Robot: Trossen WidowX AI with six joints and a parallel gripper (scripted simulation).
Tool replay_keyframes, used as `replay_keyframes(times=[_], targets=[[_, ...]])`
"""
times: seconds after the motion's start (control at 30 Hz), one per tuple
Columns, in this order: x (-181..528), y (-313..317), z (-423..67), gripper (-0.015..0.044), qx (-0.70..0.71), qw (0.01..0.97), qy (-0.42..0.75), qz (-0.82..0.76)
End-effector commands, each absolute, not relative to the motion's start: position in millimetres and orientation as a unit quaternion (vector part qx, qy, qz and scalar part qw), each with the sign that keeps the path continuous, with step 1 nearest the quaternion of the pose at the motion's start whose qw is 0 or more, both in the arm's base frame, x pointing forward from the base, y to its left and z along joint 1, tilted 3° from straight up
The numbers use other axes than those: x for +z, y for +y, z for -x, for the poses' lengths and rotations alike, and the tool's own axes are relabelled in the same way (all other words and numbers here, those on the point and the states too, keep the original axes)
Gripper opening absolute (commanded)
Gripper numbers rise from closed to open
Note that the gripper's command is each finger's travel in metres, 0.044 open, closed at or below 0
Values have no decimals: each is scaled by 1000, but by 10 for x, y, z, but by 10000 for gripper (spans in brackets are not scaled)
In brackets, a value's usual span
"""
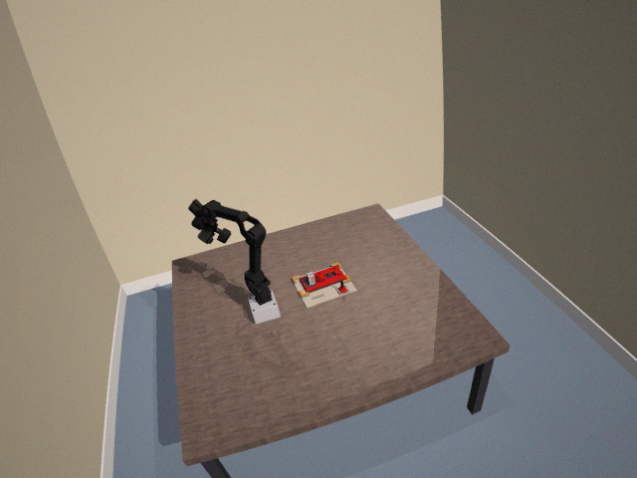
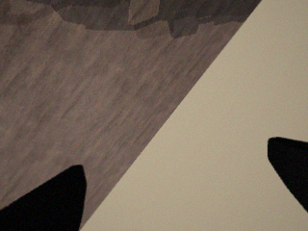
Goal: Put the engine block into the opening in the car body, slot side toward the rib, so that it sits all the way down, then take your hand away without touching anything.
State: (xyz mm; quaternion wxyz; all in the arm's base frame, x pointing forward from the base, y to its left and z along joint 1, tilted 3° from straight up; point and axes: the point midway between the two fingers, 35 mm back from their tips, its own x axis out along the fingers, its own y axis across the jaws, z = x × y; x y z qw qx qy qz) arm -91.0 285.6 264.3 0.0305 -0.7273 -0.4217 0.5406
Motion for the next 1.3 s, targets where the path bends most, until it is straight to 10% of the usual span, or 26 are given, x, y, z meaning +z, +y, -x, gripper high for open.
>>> replay_keyframes(times=[0.0,0.57,1.27], targets=[[2643,2856,910,426,541,31,-422,727],[2005,2730,-1077,440,554,-15,-205,807],[1260,713,-2591,440,673,58,33,737]])
